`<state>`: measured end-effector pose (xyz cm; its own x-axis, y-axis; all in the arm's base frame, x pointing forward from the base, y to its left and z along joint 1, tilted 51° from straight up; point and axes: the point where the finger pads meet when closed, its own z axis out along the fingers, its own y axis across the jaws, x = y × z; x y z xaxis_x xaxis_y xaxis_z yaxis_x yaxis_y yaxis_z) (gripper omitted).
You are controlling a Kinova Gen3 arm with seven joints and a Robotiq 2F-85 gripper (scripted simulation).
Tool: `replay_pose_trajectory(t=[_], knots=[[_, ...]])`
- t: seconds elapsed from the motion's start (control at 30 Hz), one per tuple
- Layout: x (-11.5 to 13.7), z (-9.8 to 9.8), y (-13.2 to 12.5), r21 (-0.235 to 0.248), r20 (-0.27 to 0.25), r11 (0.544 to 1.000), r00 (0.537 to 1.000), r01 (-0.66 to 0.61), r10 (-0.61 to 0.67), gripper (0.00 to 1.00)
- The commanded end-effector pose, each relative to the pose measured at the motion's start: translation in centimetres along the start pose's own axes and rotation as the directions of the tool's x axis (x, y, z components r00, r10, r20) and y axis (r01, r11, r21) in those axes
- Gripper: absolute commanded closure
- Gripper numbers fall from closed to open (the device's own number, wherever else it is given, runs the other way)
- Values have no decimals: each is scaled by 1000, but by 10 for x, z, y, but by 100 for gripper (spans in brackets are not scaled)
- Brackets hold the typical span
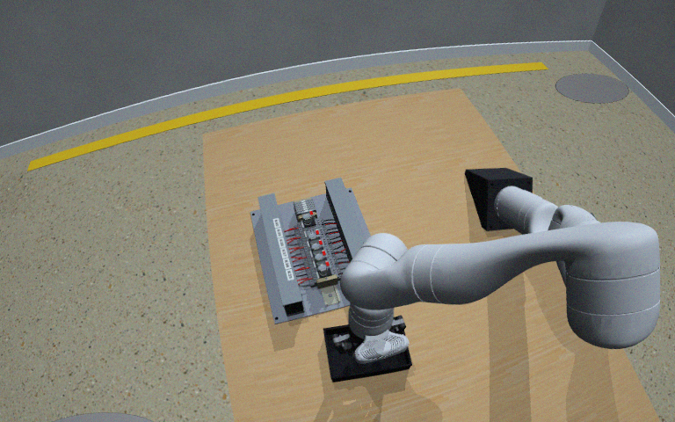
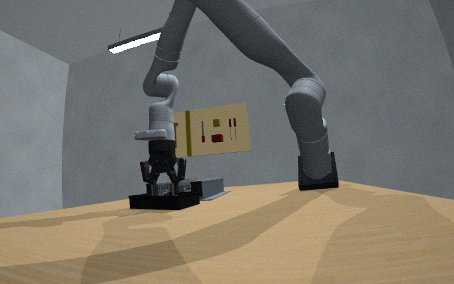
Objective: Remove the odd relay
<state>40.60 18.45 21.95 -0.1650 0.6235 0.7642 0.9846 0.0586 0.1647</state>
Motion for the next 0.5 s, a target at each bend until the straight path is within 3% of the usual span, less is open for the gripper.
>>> replay_pose_trajectory(t=[0.0,0.47], knots=[[0,-1,1,-2,1,1000,1000,0,0,39],[0,-6,1,-2,1,1000,1000,0,0,39]])
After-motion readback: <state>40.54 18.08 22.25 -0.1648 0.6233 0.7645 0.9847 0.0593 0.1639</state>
